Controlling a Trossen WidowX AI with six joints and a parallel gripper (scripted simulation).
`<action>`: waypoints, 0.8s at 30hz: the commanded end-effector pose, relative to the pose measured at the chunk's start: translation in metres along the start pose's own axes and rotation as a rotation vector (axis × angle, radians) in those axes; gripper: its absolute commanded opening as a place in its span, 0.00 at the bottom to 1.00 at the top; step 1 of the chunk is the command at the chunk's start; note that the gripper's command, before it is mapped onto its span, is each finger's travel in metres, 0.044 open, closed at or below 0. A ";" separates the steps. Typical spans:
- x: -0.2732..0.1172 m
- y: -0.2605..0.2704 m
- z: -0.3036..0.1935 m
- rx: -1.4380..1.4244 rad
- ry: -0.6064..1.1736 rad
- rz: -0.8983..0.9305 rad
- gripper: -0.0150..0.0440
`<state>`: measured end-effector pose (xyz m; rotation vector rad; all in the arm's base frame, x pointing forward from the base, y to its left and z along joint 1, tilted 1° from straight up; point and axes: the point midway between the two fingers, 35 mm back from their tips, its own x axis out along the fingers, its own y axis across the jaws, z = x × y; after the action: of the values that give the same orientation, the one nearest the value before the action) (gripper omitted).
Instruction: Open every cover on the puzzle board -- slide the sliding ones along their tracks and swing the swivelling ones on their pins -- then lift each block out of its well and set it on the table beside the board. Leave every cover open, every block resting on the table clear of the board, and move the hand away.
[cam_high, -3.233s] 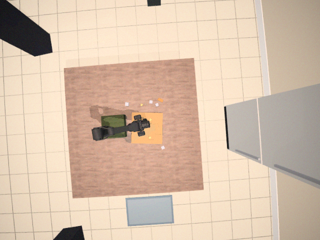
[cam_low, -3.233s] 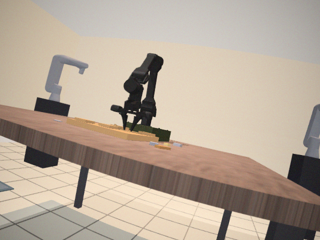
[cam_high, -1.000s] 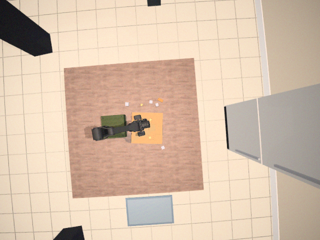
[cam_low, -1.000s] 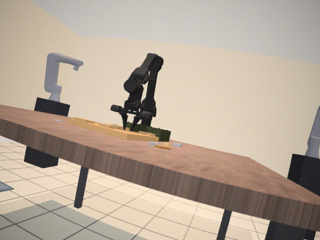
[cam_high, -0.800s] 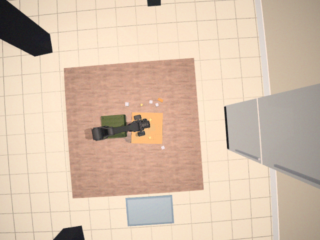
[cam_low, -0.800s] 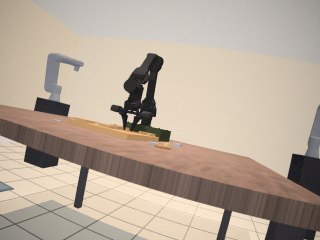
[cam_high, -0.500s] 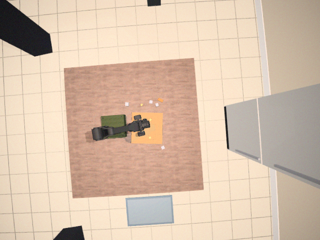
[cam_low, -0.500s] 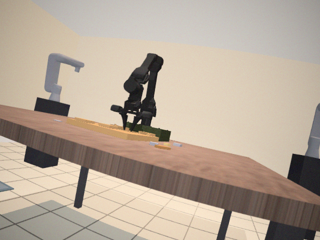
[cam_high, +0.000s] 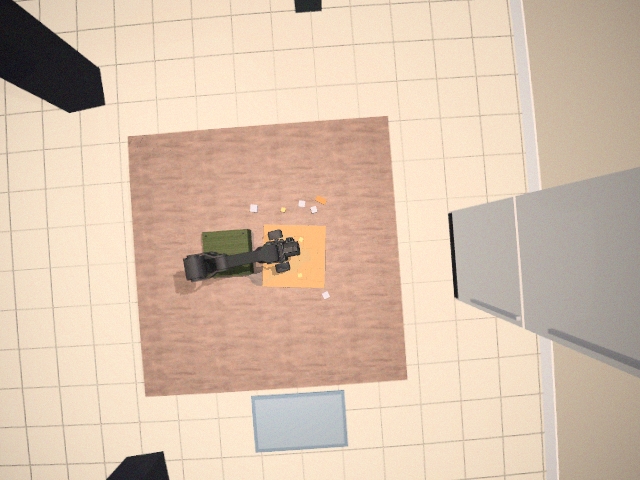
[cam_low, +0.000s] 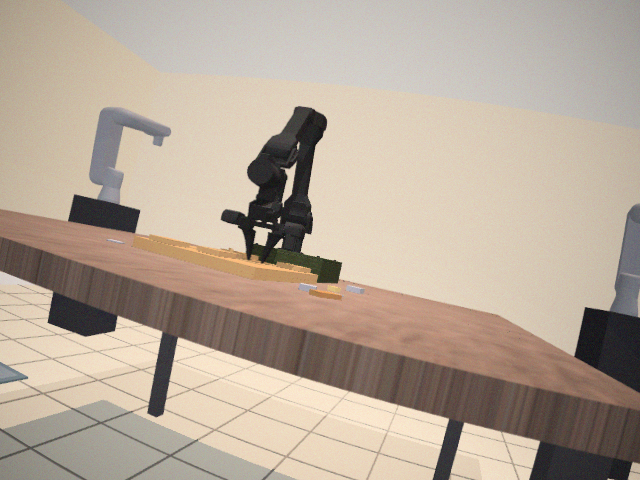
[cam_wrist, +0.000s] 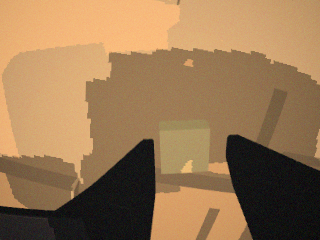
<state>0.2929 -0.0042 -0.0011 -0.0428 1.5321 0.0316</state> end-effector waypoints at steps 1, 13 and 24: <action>0.008 -0.001 -0.002 -0.004 0.016 -0.005 0.50; 0.000 0.000 0.000 0.000 0.000 0.000 0.48; 0.000 0.000 0.000 0.000 0.000 0.000 0.39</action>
<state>0.2930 0.0003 -0.0009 -0.0344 1.5313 0.0508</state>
